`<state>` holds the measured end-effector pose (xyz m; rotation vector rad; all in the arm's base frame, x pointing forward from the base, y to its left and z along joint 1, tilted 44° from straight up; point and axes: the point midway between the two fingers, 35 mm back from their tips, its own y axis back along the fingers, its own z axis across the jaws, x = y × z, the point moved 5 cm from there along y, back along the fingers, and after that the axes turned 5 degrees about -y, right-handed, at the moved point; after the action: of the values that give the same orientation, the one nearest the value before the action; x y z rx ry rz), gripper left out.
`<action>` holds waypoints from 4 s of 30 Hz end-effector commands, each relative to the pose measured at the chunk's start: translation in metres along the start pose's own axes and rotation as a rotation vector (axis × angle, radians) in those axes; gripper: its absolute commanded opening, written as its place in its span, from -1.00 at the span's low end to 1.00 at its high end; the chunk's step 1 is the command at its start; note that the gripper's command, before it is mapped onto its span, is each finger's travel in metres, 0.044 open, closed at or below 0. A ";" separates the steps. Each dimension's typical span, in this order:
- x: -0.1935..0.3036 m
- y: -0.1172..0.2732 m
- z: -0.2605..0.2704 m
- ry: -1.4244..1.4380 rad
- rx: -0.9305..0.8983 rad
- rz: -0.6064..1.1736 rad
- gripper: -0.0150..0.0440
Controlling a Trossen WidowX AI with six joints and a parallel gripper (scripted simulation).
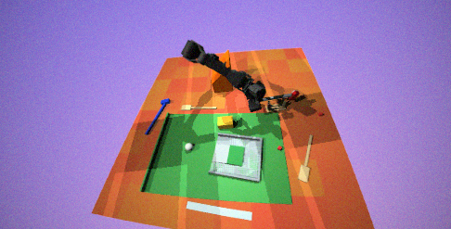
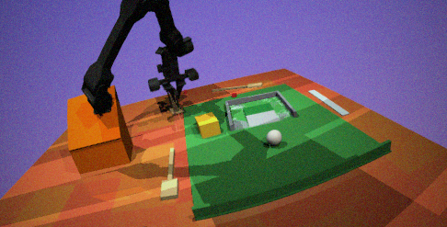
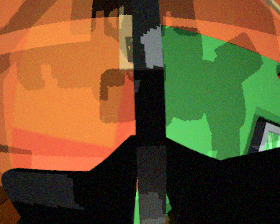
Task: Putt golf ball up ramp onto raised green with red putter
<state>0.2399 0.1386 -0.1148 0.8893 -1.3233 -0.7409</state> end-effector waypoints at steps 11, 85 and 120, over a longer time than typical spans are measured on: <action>0.007 0.050 -0.012 -0.106 0.030 -0.016 -0.49; 0.382 0.121 0.023 -1.883 0.288 0.141 -0.49; 0.406 0.100 0.026 -1.887 0.292 0.146 -0.49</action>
<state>0.2581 -0.1597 0.1624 0.0160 -3.1145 -1.3333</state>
